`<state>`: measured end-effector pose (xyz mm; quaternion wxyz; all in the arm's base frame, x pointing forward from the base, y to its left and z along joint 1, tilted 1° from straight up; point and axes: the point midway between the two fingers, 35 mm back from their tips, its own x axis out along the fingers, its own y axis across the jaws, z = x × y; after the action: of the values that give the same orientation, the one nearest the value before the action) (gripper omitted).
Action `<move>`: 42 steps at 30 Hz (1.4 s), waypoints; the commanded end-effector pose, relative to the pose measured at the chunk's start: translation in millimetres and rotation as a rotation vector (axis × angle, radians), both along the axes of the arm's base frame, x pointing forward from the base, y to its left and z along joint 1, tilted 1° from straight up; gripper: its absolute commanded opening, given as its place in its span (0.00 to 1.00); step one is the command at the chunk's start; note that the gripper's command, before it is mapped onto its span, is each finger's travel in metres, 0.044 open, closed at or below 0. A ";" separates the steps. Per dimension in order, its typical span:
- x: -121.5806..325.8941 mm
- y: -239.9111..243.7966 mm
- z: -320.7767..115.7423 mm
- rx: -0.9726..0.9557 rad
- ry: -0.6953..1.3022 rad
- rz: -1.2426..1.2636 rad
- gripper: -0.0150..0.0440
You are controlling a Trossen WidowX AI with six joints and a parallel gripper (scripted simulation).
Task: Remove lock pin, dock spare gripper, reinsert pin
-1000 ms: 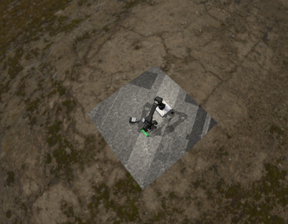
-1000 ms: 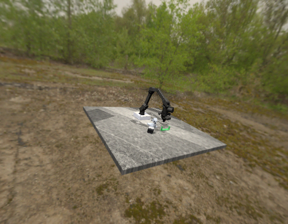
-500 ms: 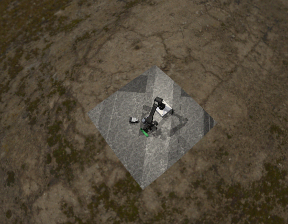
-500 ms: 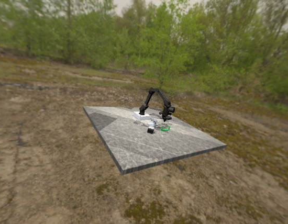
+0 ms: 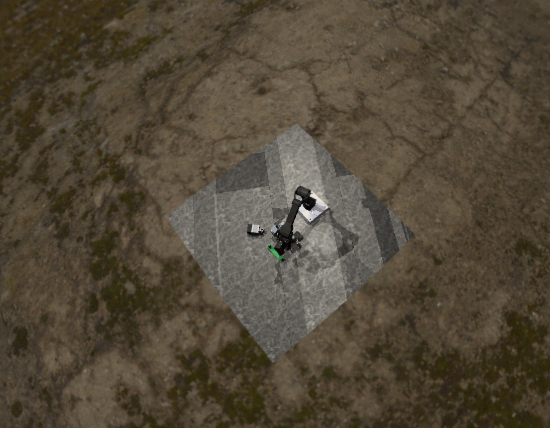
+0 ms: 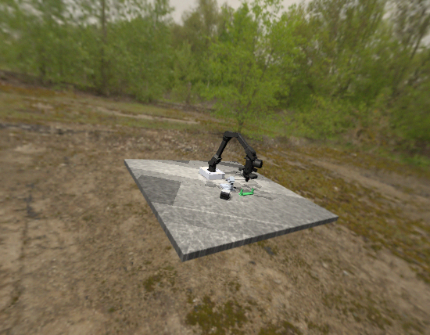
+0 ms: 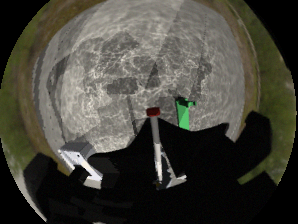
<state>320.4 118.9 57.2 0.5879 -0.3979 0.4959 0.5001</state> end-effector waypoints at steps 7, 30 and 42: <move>2.0 4.9 5.3 -0.001 0.001 -0.004 0.25; 3.2 5.4 20.0 -0.008 0.029 0.009 0.25; 37.6 17.1 27.3 -0.010 0.024 0.041 0.25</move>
<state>349.3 133.1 81.6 0.5713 -0.3995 0.5021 0.5117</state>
